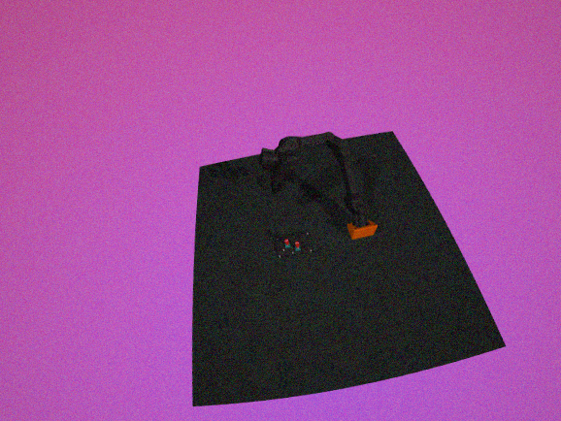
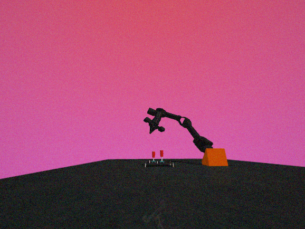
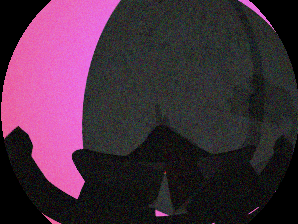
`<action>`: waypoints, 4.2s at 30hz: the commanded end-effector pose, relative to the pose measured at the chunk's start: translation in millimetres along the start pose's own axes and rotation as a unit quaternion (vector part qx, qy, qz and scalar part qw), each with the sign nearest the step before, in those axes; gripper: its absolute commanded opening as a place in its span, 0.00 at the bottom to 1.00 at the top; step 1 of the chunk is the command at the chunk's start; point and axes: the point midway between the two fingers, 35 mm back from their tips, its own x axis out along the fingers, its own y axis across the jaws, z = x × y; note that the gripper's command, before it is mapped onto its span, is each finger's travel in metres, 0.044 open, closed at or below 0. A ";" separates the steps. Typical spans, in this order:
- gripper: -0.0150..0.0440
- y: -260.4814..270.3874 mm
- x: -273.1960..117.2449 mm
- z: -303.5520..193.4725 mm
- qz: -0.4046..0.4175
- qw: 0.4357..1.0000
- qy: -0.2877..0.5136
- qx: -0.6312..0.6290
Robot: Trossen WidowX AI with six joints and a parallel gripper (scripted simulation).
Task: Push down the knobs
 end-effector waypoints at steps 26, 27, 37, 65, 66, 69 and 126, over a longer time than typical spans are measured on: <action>0.25 -5.6 79.2 -212.8 -0.208 0.918 0.092 -0.326; 0.25 -7.6 83.6 -212.9 -0.208 0.918 0.092 -0.326; 0.25 -14.3 97.0 -213.3 -0.208 0.918 0.092 -0.326; 0.25 -23.1 114.7 -213.7 -0.208 0.918 0.091 -0.326; 0.25 -23.2 115.0 -213.7 -0.208 0.918 0.091 -0.326; 0.25 -23.6 115.7 -213.8 -0.208 0.918 0.091 -0.326; 0.25 -30.5 129.6 -214.1 -0.208 0.918 0.091 -0.326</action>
